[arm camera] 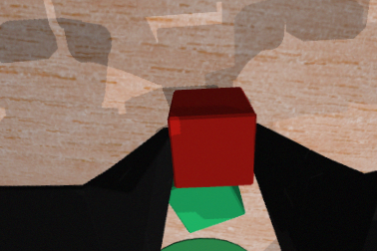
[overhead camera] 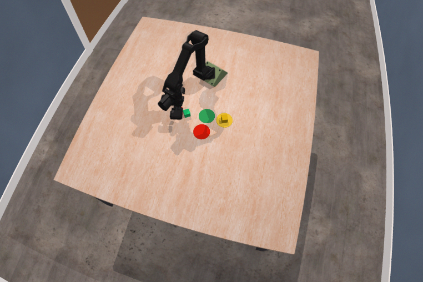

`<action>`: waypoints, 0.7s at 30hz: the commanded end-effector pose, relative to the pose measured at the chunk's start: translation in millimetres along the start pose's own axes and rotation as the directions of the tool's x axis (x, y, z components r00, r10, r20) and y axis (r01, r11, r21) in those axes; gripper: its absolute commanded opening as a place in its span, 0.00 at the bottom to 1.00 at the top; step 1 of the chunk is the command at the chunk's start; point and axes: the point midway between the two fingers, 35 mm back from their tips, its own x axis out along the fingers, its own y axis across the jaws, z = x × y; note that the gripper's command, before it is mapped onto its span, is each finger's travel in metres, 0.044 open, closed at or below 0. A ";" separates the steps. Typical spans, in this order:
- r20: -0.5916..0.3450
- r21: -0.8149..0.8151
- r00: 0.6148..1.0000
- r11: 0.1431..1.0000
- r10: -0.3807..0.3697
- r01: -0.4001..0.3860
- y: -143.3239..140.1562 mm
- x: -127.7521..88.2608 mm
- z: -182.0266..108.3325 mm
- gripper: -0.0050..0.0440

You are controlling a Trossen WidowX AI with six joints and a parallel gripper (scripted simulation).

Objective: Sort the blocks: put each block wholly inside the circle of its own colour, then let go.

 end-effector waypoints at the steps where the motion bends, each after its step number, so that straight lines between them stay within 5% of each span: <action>1: 0.025 0.002 0.999 0.999 0.039 -0.039 8.9 -23.4 5.1 0.32; 21: 0.025 0.002 0.999 0.999 0.039 -0.039 5.5 -82.3 2.8 0.32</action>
